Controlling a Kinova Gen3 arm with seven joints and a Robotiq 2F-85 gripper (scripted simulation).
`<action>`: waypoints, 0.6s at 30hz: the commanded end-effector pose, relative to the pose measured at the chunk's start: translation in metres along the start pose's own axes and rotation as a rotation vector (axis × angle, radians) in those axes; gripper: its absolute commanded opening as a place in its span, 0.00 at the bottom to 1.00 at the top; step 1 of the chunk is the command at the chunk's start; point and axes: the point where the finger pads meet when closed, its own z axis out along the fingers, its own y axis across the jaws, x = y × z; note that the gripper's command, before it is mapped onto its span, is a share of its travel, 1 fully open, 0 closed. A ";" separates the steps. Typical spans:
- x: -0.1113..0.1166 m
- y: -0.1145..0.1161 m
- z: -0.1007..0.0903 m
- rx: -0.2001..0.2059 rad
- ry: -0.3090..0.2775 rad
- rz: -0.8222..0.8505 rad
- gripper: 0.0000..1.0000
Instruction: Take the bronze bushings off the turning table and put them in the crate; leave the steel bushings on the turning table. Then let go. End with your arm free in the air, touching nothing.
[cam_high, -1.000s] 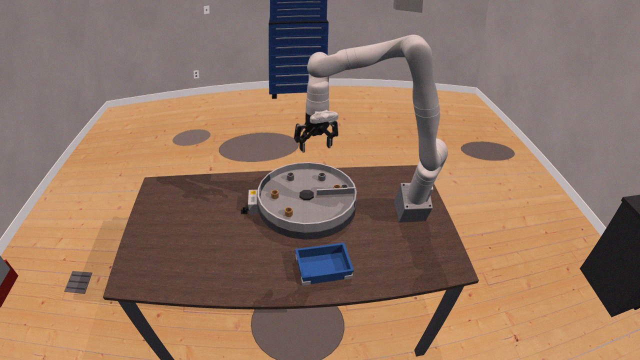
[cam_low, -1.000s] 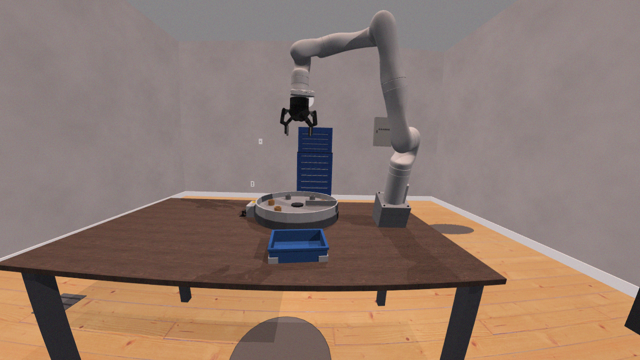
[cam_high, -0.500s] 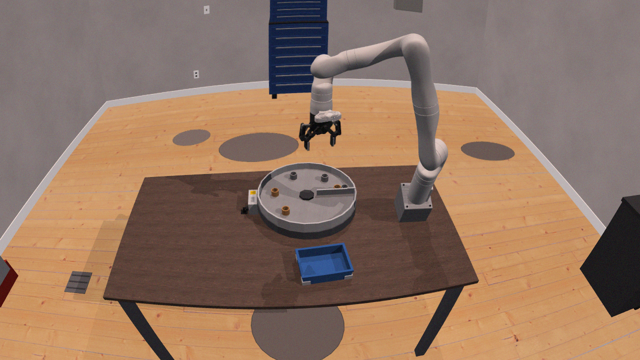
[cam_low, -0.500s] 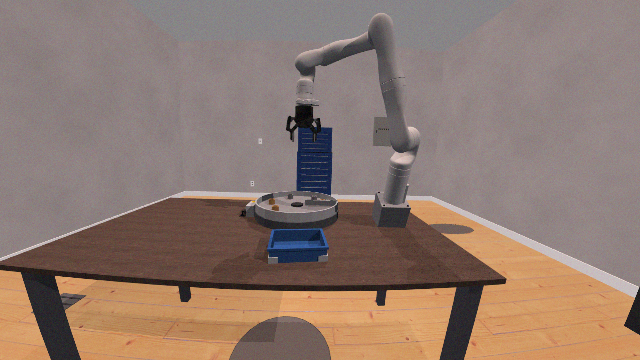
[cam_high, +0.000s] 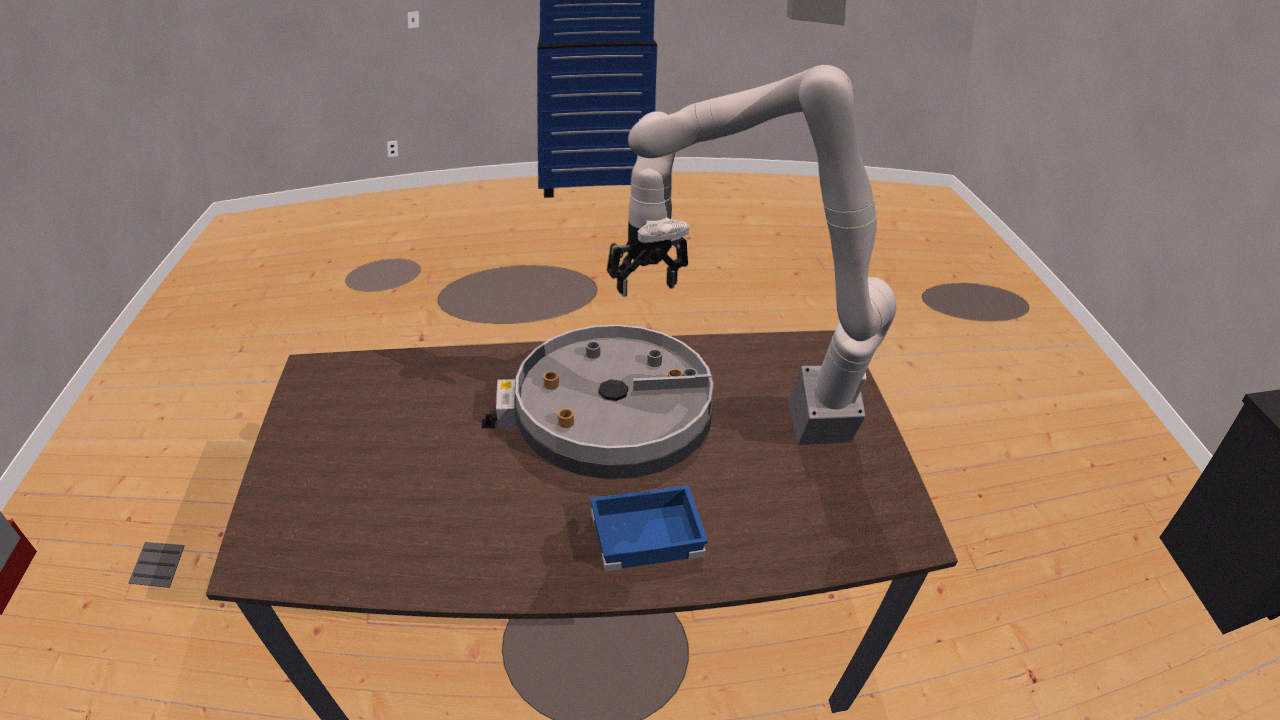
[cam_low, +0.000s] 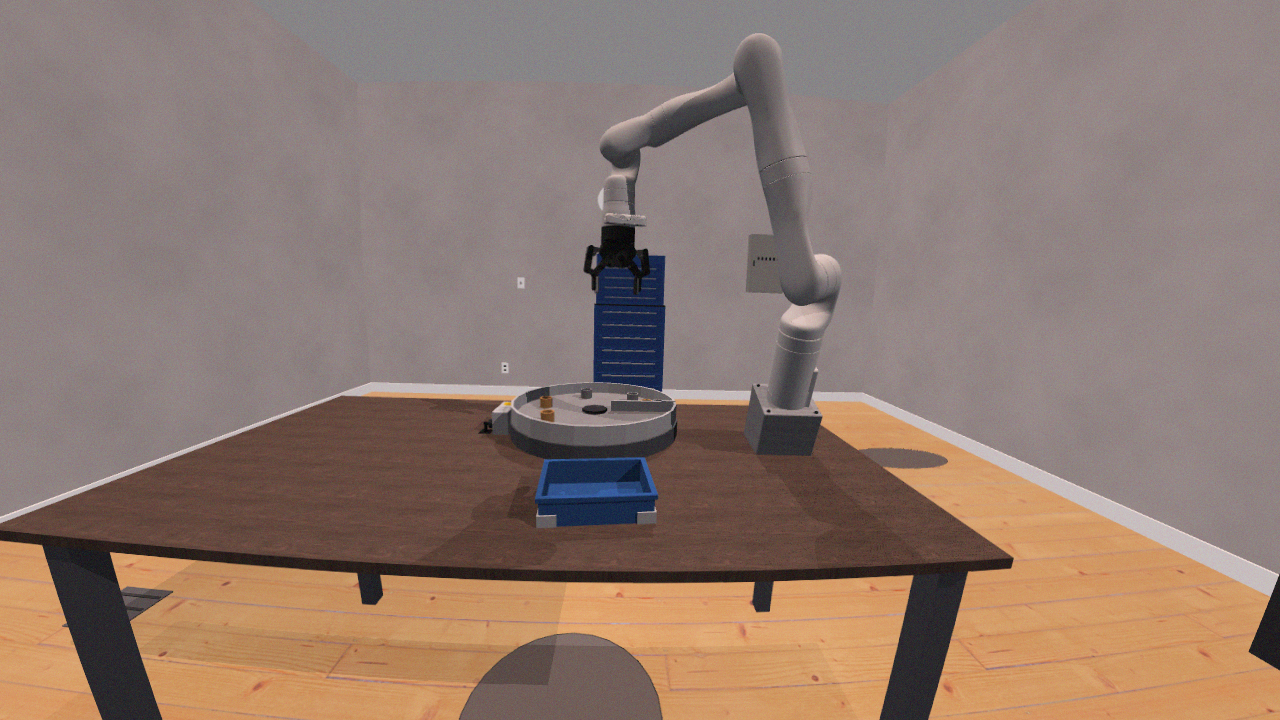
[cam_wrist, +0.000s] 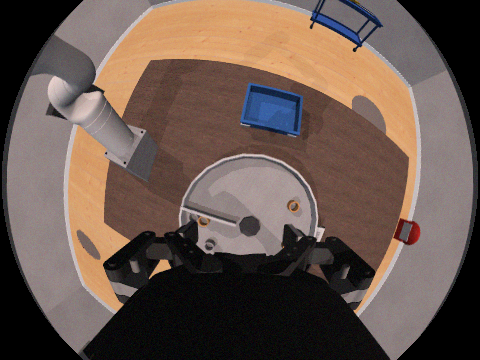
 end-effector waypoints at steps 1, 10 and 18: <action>-0.002 -0.002 0.001 -0.001 0.005 0.009 1.00; -0.019 -0.015 0.009 0.000 0.005 0.008 1.00; -0.044 -0.034 0.022 0.000 0.006 0.007 1.00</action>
